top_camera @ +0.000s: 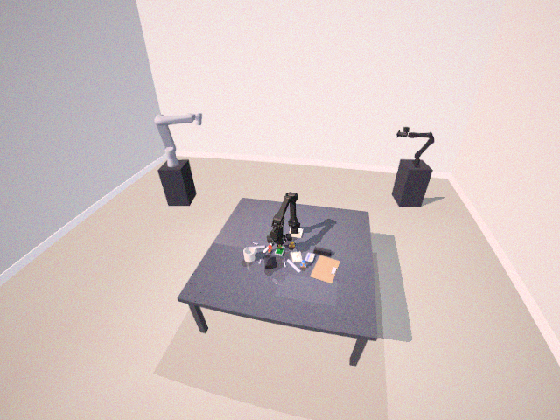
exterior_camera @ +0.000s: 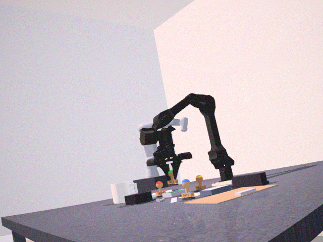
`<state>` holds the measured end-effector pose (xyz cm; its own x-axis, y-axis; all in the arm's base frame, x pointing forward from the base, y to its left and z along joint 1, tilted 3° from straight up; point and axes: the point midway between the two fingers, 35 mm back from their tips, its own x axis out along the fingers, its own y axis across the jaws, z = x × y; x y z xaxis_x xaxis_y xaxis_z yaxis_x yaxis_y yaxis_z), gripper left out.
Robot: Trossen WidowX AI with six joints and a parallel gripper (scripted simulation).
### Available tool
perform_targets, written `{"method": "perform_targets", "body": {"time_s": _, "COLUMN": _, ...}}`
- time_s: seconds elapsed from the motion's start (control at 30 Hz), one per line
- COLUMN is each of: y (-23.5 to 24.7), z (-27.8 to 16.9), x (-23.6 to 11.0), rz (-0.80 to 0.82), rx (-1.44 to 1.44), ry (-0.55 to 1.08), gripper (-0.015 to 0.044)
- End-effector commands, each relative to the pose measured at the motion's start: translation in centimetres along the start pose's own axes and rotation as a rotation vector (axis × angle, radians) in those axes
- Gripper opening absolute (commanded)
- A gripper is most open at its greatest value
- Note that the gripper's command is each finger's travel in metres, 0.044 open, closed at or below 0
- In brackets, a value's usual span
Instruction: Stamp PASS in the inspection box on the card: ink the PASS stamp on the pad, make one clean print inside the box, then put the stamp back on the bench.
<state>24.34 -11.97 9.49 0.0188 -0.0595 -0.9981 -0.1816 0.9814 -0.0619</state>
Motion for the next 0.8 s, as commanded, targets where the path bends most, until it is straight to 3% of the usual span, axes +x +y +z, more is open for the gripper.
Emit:
{"method": "perform_targets", "body": {"time_s": 0.0, "y": 0.1, "z": -0.1, "x": 0.4, "rz": 0.006, "rx": -0.004, "ry": 0.002, "gripper": 0.0}}
{"method": "perform_targets", "body": {"time_s": 0.77, "y": 0.2, "z": -0.2, "x": 1.9, "rz": 0.006, "rx": -0.003, "ry": 0.002, "gripper": 0.0}}
